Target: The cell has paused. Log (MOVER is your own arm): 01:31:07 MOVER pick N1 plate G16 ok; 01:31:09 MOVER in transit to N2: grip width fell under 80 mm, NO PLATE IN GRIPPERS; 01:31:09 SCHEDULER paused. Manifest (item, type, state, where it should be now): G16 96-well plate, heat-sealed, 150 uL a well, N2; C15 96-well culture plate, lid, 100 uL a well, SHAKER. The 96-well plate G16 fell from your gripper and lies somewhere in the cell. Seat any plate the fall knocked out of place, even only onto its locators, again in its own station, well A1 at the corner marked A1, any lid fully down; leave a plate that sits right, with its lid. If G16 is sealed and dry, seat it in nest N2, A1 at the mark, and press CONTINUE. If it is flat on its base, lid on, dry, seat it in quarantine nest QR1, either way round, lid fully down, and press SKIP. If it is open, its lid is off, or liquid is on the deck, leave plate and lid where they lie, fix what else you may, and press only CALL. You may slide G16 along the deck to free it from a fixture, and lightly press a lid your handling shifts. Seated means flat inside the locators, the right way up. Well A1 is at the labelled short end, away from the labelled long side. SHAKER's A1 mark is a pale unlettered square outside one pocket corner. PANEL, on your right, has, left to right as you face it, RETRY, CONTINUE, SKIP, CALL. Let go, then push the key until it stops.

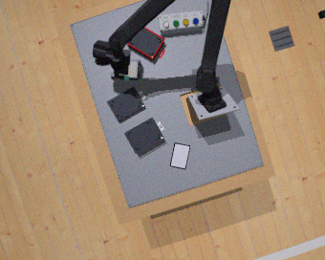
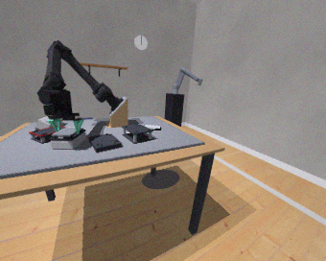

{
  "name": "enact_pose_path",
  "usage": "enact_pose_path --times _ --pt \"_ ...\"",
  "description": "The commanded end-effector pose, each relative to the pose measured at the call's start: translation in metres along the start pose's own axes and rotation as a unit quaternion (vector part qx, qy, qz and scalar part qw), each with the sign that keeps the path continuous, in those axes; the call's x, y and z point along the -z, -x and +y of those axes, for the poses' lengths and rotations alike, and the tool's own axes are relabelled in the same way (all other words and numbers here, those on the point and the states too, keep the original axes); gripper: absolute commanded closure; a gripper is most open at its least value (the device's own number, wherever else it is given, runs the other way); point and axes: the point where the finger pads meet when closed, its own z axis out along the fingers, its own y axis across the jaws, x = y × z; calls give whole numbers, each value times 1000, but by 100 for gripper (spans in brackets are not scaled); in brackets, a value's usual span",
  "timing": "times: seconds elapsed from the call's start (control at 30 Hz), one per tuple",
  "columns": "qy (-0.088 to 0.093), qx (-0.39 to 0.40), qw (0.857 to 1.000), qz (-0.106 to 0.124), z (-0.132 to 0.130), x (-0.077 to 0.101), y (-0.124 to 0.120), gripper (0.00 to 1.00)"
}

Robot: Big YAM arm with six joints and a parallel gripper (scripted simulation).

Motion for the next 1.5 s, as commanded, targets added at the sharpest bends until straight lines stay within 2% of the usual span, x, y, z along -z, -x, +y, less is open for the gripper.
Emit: enact_pose_path --times 0.0,1.13,1.2,1.3,1.4,1.47 --pt "-4 1 1000 17 -2 -17 -10 0" --pt "-4 1 1000 17 -2 -17 -10 0" --pt "-3 -2 1000 26 -1 -12 -15 0" --pt "-3 -2 1000 26 -1 -9 -14 0" --pt "-3 -6 1000 -2 -4 18 1 0" --pt "-4 -14 1000 -10 -9 28 11 0"
